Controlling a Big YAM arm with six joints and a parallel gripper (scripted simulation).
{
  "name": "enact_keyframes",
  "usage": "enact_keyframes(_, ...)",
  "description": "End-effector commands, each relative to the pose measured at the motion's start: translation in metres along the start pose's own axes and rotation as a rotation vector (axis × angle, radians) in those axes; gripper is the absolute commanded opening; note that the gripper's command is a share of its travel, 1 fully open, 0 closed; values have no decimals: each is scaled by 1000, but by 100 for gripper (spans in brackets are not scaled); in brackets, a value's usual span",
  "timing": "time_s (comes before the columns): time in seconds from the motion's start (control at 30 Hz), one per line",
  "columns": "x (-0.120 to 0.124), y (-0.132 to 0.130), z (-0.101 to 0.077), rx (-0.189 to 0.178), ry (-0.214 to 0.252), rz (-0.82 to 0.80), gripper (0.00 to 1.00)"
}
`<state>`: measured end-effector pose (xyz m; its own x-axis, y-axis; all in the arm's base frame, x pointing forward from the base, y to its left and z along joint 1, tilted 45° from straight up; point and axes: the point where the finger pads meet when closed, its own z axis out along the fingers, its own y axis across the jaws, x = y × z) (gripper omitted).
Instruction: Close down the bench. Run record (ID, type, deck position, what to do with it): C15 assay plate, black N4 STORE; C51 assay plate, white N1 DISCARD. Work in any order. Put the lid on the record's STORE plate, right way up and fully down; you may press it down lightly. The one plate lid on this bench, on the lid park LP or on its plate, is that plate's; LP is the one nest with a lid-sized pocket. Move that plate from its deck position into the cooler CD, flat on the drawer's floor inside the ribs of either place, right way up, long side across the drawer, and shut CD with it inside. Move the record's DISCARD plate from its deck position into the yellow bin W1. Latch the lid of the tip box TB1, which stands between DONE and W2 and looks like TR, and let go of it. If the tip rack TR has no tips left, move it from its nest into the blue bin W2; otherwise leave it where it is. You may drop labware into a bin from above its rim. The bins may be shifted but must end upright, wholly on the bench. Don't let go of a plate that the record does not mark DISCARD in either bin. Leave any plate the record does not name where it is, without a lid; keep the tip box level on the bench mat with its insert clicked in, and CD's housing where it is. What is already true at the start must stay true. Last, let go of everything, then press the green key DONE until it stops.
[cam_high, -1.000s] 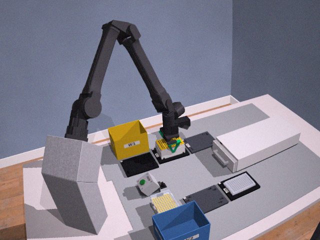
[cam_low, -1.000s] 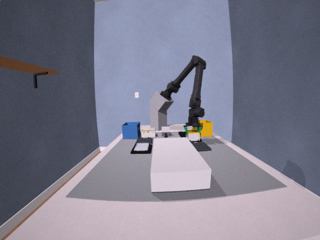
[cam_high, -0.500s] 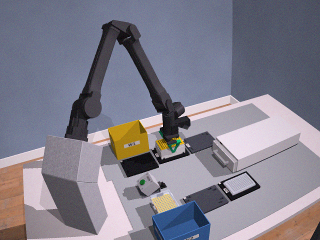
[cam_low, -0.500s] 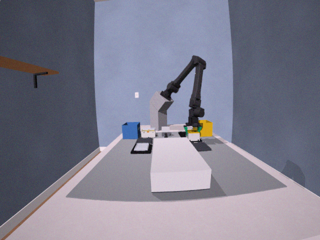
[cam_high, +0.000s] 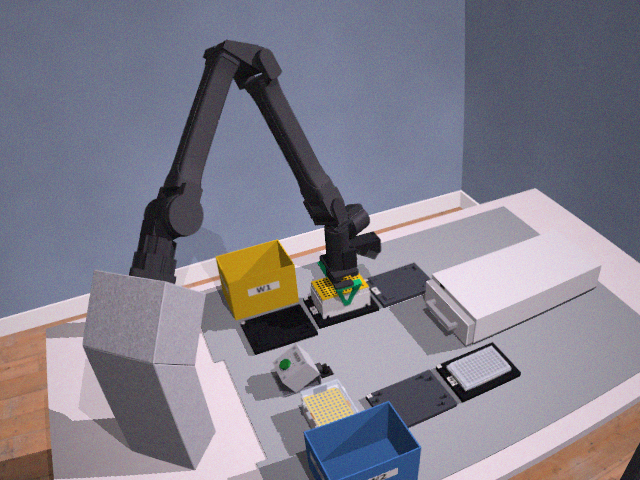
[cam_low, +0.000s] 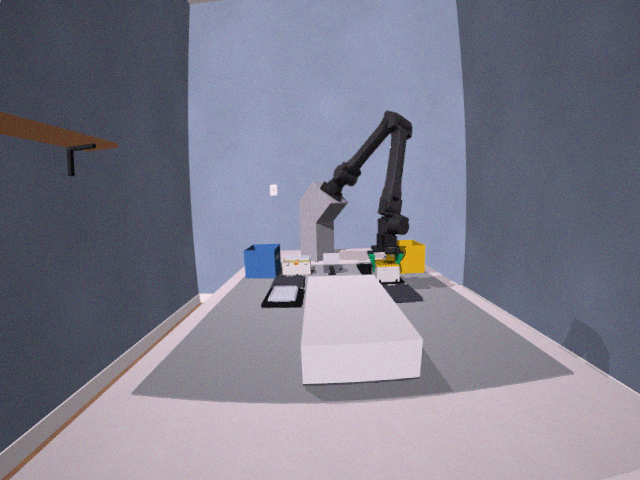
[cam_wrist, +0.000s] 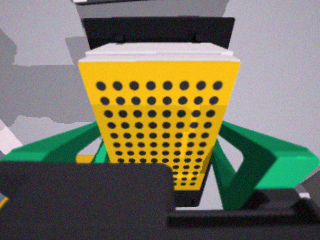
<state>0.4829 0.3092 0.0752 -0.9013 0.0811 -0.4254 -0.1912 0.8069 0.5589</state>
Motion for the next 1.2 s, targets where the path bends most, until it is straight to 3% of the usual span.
enact_keyframes(0.0,-5,8,6,-12,-11,-11,0)
enact_keyframes(0.47,-2,2,2,-3,-4,-5,0)
enact_keyframes(0.67,-7,6,-13,-7,-18,-9,0)
enact_keyframes(1.17,-9,1,-19,-4,-21,-4,0)
